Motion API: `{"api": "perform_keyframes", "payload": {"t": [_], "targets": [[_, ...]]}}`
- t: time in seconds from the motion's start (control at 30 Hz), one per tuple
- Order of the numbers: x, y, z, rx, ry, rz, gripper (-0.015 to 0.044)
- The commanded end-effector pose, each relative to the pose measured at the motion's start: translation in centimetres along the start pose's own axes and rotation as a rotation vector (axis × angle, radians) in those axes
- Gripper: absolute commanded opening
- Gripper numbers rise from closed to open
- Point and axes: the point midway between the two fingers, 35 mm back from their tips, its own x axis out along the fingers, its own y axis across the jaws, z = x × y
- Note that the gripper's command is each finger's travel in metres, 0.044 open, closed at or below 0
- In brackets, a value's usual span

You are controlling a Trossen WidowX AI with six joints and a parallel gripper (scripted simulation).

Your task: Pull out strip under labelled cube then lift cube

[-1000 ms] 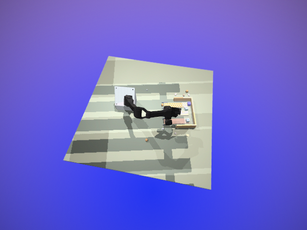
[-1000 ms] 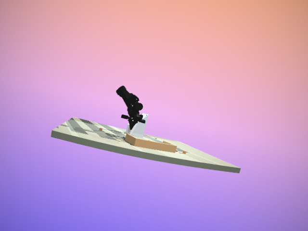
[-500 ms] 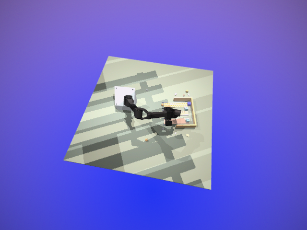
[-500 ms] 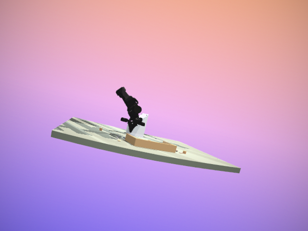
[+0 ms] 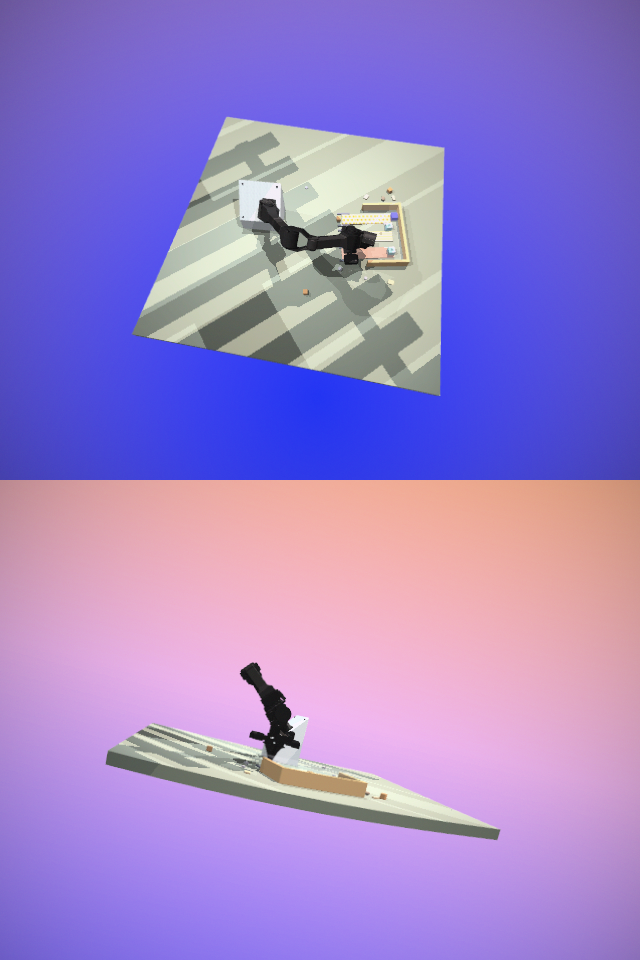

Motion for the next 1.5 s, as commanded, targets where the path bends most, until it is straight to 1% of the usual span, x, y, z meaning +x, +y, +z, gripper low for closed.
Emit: {"api": "perform_keyframes", "payload": {"t": [0.0,0.33,1.47], "targets": [[0.7,0.2,-0.1,-0.006,0.004,0.004,0.0],[2.2,0.3,-0.2,-0.006,0.004,0.002,0.0],[2.4,0.3,-0.2,-0.006,0.004,0.002,0.0]]}}
